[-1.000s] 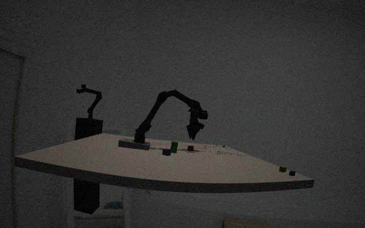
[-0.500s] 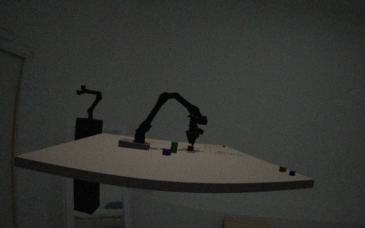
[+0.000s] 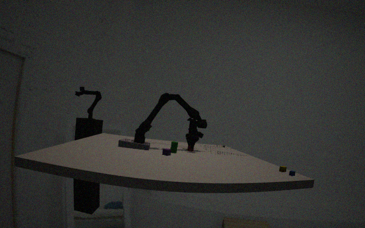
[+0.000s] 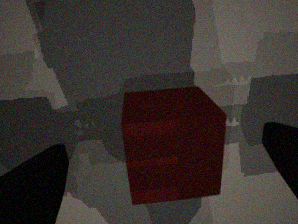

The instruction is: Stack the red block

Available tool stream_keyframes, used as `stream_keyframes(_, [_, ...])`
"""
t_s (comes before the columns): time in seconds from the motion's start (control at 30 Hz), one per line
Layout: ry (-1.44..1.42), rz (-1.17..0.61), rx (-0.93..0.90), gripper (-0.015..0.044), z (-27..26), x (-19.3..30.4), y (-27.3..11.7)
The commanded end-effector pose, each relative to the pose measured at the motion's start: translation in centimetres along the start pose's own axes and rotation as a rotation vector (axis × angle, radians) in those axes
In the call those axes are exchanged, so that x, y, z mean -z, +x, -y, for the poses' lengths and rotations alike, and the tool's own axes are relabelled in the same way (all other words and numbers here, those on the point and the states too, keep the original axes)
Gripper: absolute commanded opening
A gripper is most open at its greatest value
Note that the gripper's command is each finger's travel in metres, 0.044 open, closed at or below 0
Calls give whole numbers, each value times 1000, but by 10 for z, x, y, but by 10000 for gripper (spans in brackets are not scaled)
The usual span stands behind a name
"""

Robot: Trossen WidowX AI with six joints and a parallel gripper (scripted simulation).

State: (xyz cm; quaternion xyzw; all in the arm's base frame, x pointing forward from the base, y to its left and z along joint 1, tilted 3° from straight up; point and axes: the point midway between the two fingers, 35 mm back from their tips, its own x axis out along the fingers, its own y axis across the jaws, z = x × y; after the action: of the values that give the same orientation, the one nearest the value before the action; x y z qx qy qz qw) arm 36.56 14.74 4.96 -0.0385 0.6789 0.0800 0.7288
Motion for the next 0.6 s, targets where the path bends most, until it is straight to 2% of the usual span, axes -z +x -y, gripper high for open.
stream_keyframes(0.0, [2, 1, 6, 440, 1, 0, 6])
stream_keyframes(0.57, [2, 1, 6, 440, 1, 0, 13])
